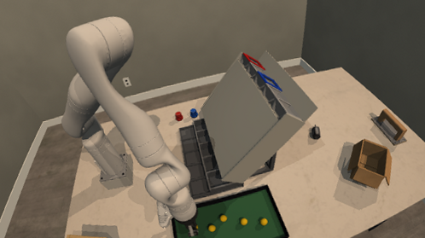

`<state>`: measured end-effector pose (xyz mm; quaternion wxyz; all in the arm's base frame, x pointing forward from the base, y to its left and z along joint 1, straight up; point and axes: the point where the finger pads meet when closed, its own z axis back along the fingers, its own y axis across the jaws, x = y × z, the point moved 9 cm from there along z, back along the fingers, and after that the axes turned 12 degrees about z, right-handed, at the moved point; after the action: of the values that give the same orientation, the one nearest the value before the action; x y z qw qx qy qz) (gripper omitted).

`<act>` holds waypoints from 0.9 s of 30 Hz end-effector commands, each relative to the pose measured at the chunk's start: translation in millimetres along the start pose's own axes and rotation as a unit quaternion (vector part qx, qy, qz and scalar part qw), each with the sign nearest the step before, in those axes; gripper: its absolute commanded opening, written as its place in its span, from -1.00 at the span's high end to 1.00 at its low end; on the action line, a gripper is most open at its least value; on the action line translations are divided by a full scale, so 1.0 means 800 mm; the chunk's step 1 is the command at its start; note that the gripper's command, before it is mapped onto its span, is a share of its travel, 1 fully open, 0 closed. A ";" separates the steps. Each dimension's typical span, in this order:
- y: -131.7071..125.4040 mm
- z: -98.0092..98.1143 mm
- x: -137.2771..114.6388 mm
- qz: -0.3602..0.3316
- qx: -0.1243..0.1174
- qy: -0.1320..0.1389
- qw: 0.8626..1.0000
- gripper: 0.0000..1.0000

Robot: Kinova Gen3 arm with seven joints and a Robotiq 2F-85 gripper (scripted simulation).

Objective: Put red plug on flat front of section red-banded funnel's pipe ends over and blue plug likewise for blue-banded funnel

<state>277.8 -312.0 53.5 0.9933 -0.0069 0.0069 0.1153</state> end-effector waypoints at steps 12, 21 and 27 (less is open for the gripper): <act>-0.003 -0.009 0.002 0.000 -0.001 0.000 1.000 -0.01; -0.003 -0.014 0.002 0.001 0.002 0.001 1.000 -0.01; -0.003 -0.014 0.002 0.001 0.002 0.001 1.000 -0.01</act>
<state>278.2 -312.4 42.5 0.9931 -0.0027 0.0110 0.1164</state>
